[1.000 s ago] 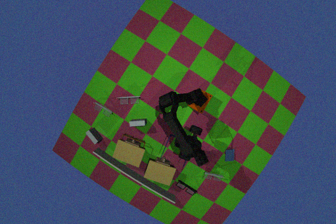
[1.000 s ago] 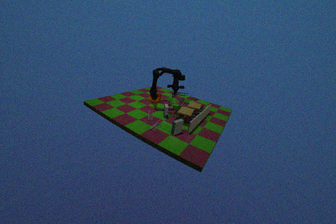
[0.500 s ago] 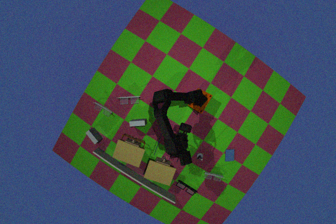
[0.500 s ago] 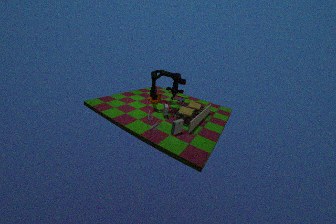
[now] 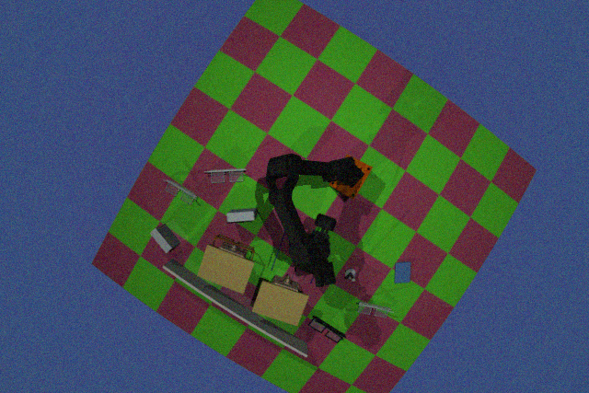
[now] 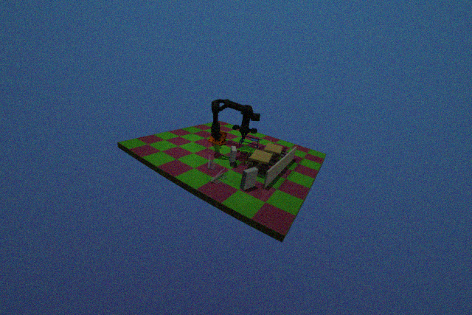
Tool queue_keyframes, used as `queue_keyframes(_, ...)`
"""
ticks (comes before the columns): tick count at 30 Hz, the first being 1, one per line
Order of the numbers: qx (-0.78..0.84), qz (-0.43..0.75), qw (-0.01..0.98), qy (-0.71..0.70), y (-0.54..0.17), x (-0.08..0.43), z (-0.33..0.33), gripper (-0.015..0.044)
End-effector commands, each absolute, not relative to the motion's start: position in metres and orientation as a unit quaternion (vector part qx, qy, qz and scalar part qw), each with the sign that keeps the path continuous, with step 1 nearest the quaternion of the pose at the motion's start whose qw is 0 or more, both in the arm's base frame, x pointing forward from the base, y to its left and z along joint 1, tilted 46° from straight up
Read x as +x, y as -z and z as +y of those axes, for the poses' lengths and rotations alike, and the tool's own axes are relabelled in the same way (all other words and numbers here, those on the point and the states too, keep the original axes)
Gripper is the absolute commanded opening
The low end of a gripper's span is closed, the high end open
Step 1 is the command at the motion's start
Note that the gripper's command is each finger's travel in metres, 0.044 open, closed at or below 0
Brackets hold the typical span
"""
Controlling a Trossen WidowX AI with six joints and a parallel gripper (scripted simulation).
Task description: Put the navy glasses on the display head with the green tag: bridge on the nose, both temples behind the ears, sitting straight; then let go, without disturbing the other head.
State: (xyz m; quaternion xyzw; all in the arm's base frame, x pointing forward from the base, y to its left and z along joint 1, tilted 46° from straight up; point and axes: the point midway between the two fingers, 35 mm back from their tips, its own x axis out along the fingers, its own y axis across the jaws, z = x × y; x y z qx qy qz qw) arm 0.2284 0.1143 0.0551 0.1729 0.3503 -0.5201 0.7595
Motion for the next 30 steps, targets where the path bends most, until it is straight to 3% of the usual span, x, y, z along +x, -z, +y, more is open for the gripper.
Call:
queue_keyframes(1,0.169,0.349,0.761,0.521,-0.052,0.230,0.110,0.0000)
queue_keyframes(30,0.169,0.348,0.761,0.521,-0.034,0.244,0.095,0.0000)
